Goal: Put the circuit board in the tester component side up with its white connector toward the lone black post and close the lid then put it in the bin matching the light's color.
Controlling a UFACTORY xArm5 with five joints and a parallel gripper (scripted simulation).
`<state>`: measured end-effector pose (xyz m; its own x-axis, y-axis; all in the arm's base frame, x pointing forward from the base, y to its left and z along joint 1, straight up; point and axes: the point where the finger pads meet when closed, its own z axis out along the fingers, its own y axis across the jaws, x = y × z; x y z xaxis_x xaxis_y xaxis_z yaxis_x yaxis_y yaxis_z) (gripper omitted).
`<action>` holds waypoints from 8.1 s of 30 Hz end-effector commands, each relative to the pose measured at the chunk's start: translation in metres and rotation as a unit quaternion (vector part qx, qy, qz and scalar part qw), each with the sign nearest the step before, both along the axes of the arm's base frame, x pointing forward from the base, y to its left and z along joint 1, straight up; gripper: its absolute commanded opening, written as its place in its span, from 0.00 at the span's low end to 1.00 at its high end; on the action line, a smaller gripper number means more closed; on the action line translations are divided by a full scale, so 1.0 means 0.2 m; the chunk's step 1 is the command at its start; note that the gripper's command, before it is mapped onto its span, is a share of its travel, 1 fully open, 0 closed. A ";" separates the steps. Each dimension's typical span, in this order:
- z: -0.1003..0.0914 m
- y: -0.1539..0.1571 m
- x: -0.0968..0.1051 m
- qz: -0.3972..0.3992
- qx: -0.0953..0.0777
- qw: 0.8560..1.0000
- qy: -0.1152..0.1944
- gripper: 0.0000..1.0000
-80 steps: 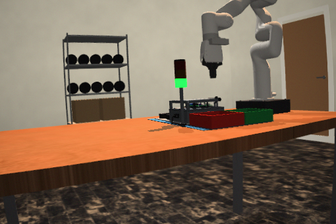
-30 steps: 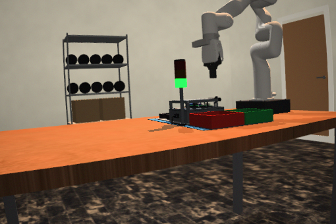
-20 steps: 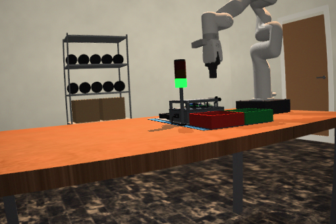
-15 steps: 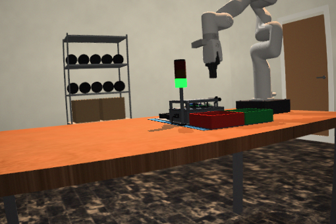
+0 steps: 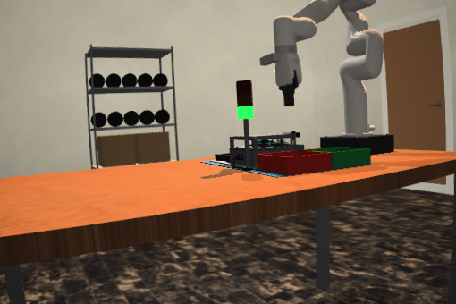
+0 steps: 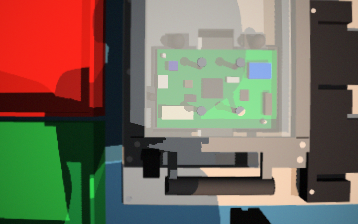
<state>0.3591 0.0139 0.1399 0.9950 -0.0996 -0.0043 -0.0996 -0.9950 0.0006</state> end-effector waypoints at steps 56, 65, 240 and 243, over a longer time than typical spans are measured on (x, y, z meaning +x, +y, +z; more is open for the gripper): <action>0.01 0.08 0.01 0.000 0.000 1.000 -0.002 0.00; 0.01 0.23 0.03 0.000 0.000 1.000 -0.002 0.00; -0.19 0.32 0.04 0.011 0.000 1.000 -0.002 0.00; -0.19 0.32 0.04 0.027 0.000 1.000 -0.002 0.00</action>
<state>0.3662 0.0775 0.0999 0.9973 -0.0735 -0.0042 -0.0735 -0.9973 0.0012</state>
